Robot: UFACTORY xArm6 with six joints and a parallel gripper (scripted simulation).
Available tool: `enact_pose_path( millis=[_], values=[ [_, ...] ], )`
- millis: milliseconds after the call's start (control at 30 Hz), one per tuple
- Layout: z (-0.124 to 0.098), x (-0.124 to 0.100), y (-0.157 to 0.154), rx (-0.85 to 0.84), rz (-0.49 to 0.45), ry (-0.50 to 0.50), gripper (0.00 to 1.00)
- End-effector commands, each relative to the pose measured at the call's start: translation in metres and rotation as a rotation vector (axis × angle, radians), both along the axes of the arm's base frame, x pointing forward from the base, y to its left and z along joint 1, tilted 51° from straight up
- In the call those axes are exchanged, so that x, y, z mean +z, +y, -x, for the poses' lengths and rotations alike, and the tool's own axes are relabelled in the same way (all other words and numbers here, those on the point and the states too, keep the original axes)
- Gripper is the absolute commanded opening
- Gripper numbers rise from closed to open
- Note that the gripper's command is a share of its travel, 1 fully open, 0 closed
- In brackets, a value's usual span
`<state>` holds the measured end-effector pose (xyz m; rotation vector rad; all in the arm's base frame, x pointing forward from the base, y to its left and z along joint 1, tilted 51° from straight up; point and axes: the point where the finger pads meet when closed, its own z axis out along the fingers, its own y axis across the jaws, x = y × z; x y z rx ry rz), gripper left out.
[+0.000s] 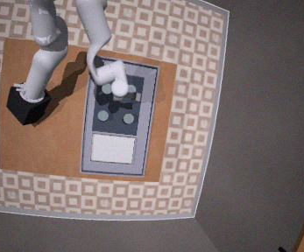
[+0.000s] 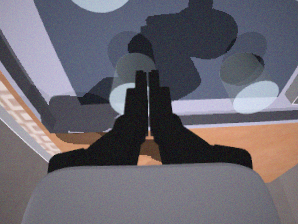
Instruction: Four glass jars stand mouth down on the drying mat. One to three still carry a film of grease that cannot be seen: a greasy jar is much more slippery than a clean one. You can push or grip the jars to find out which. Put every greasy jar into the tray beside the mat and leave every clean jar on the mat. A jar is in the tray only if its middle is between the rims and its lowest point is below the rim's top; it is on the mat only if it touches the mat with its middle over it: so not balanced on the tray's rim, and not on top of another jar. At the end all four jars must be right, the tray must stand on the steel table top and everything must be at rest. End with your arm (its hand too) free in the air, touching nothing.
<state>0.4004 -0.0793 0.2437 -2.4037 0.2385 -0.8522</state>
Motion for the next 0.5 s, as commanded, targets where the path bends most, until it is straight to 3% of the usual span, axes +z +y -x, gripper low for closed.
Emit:
enact_pose_path(
  millis=[0, 467],
  values=[
    [0.001, -0.017, -0.024, 0.007, 0.000, -0.006, 0.00],
    [0.009, -0.085, -0.105, 0.007, 0.000, -0.006, 0.00]
  ],
)
